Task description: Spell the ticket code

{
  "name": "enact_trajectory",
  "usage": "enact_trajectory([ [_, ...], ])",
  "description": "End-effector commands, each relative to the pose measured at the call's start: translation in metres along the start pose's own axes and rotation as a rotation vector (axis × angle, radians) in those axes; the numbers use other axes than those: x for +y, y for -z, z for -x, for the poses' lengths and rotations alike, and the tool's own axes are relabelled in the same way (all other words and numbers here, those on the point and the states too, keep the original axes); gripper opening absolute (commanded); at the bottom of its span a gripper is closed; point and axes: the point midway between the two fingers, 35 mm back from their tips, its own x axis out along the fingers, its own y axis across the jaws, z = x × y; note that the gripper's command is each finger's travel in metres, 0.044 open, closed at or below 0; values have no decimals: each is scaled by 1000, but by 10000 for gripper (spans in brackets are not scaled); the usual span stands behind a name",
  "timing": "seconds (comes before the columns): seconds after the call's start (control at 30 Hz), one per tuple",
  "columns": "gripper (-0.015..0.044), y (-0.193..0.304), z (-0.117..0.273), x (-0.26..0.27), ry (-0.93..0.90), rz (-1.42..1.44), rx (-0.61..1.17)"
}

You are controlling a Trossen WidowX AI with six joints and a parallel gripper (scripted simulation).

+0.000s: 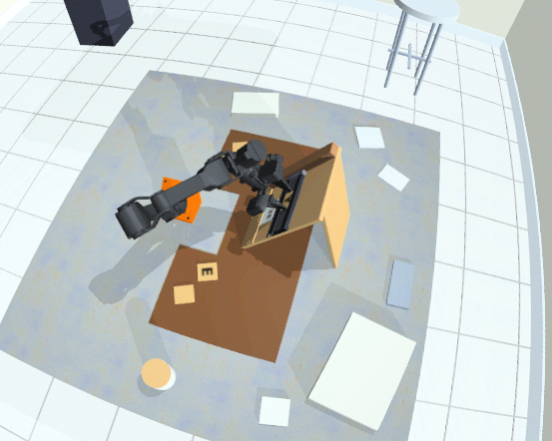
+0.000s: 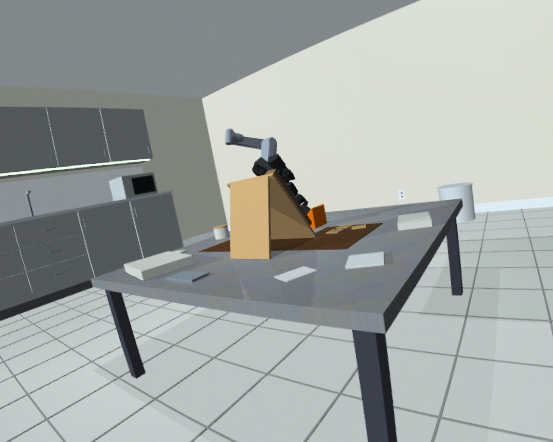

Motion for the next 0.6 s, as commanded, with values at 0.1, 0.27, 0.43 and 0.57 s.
enact_trajectory([
  [0.1,0,0,0,4,4,-7,0],
  [0.27,0,0,0,7,4,-7,0],
  [0.43,0,0,0,9,4,-7,0],
  [0.57,0,0,0,12,4,-7,0],
])
